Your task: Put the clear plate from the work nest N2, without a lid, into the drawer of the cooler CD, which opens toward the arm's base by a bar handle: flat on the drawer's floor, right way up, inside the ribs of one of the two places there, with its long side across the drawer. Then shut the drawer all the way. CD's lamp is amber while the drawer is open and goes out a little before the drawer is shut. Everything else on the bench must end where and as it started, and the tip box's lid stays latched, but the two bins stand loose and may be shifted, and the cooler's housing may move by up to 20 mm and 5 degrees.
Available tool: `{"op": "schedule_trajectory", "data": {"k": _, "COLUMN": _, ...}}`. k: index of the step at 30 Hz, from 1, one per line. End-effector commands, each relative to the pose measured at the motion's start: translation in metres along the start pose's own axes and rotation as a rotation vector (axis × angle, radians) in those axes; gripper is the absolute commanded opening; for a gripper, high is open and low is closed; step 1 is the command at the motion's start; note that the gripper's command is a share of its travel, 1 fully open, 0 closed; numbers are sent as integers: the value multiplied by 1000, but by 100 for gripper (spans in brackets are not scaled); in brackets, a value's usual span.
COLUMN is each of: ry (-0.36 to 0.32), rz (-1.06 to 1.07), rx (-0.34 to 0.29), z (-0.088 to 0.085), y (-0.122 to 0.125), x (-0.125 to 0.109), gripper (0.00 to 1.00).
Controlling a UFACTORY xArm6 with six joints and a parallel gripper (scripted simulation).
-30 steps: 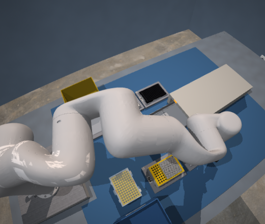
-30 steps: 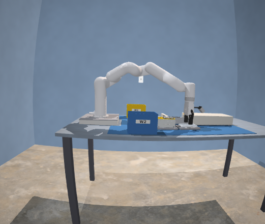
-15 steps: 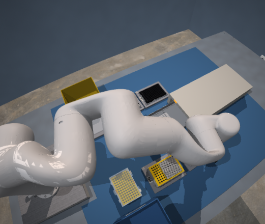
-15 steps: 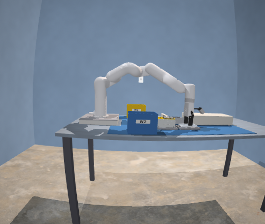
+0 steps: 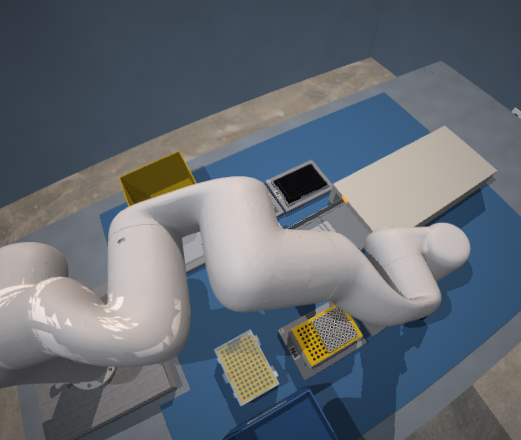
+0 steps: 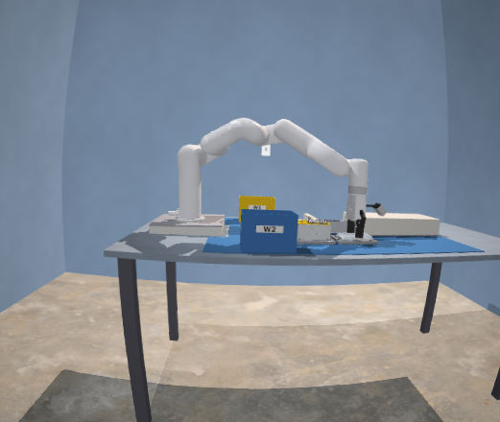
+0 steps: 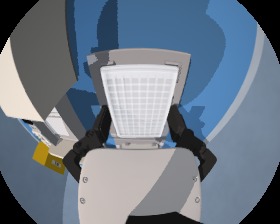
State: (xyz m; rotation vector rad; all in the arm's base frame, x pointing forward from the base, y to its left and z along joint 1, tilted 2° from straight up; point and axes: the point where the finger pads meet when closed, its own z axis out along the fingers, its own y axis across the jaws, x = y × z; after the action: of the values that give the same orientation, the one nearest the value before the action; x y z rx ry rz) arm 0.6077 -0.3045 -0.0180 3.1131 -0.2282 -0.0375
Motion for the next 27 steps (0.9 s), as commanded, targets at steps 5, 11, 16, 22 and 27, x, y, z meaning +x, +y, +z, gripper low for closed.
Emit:
{"op": "schedule_trajectory", "data": {"k": 5, "ry": 5, "rz": 0, "rx": -2, "z": -3, "y": 1, "x": 2, "gripper": 100}}
{"op": "schedule_trajectory", "data": {"k": 11, "ry": 5, "rz": 0, "rx": -2, "z": -4, "y": 1, "x": 2, "gripper": 0}}
{"op": "schedule_trajectory", "data": {"k": 16, "ry": 5, "rz": 0, "rx": -2, "z": -4, "y": 1, "x": 2, "gripper": 0}}
{"op": "schedule_trajectory", "data": {"k": 22, "ry": 5, "rz": 0, "rx": -2, "z": -4, "y": 1, "x": 2, "gripper": 0}}
{"op": "schedule_trajectory", "data": {"k": 27, "ry": 5, "rz": 0, "rx": -2, "z": -4, "y": 1, "x": 2, "gripper": 0}}
